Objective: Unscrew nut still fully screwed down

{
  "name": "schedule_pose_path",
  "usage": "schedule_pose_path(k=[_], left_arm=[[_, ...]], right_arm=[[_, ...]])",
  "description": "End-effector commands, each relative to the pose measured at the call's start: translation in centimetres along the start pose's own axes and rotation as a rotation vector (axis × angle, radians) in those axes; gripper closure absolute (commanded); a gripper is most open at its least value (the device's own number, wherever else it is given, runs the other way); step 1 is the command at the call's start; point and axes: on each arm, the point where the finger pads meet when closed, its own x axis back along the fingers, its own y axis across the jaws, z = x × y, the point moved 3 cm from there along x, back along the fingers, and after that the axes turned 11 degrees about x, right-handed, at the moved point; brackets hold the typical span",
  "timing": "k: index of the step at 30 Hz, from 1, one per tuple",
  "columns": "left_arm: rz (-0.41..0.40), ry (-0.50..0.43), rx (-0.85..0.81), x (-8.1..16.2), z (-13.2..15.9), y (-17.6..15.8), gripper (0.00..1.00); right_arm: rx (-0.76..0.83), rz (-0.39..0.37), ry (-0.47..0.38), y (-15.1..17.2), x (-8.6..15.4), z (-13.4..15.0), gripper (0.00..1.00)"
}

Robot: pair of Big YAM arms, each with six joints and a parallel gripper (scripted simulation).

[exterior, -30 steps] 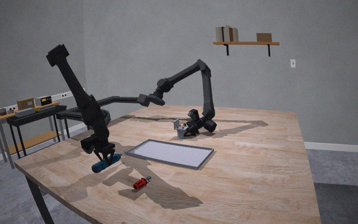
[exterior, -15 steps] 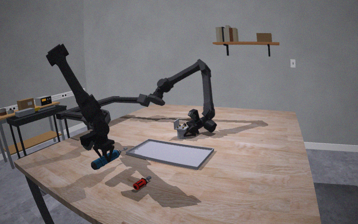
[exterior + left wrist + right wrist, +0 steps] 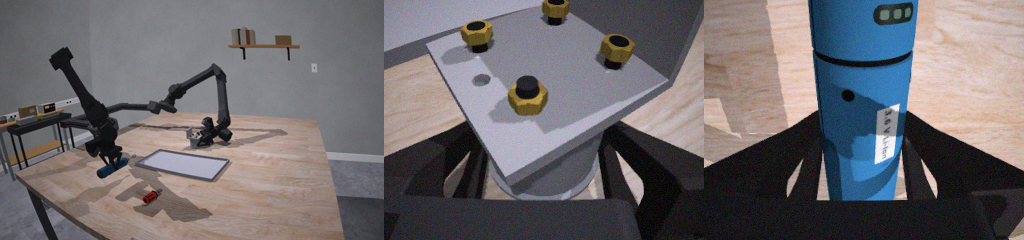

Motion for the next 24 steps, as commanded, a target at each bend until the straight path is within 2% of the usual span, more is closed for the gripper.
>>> schedule_pose_path(k=[1, 7, 19, 24], left_arm=[[0.013, 0.010, -0.032, -0.8, -1.5, 0.0, 0.41], [0.013, 0.010, -0.032, -0.8, -1.5, 0.0, 0.41], [0.013, 0.010, -0.032, -0.8, -1.5, 0.0, 0.41], [0.013, 0.010, -0.032, -0.8, -1.5, 0.0, 0.41]], right_arm=[[-0.036, -0.054, -0.039, 1.8, 2.9, -2.1, 0.58], [-0.036, -0.055, -0.039, 1.8, 3.1, -2.1, 0.58], [-0.037, -0.056, -0.039, 1.7, 5.2, -2.1, 0.58], [-0.037, -0.057, -0.039, 1.7, 5.2, -2.1, 0.58]])
